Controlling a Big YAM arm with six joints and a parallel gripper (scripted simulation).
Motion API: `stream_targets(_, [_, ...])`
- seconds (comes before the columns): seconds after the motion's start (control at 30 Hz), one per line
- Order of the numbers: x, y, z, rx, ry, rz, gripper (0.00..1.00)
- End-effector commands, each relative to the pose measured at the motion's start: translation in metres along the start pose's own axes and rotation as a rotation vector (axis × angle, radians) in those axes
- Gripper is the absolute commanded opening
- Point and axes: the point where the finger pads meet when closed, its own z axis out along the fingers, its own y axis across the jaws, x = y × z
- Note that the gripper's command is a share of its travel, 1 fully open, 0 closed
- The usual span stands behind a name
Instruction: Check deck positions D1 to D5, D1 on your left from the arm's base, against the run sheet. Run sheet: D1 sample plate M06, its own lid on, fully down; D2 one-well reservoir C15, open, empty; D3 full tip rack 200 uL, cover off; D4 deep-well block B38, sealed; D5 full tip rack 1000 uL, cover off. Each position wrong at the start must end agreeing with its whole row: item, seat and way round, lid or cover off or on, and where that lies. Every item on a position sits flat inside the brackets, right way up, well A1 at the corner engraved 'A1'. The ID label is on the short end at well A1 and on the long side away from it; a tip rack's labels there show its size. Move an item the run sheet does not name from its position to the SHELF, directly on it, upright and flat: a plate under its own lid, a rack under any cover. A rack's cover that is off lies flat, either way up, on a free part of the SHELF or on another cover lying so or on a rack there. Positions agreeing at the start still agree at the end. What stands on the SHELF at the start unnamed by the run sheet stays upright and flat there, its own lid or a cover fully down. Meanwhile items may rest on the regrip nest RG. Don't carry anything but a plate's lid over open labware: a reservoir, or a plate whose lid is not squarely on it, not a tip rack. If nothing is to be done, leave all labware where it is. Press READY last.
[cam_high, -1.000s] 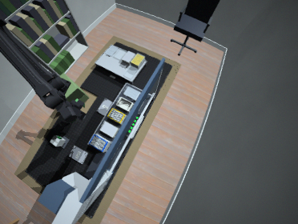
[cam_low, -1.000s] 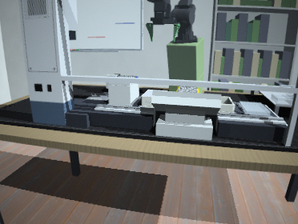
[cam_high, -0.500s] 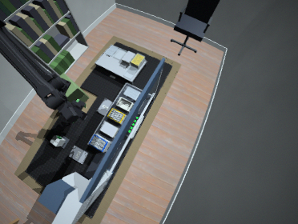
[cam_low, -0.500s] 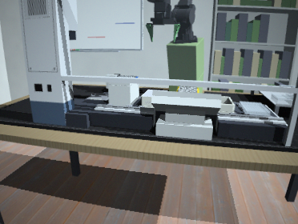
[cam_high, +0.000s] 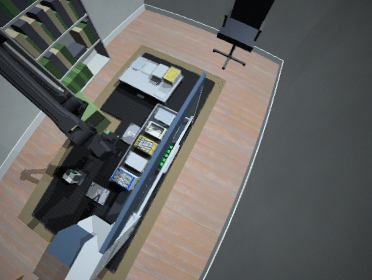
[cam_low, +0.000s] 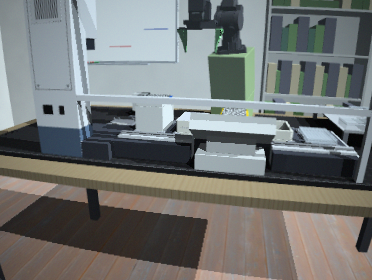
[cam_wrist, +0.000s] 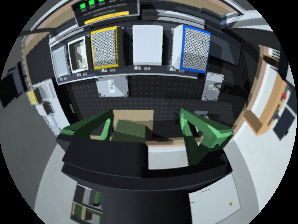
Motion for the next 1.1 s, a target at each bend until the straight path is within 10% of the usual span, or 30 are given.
stream_targets(0.0, [-0.048, -0.005, -0.020, 0.016, -0.075, 0.011, 1.00])
stream_targets(0.63, [-0.123, -0.004, -0.035, 0.018, -0.103, 0.013, 1.00])
stream_targets(1.07, [-0.110, -0.005, -0.020, 0.012, -0.061, 0.011, 1.00])
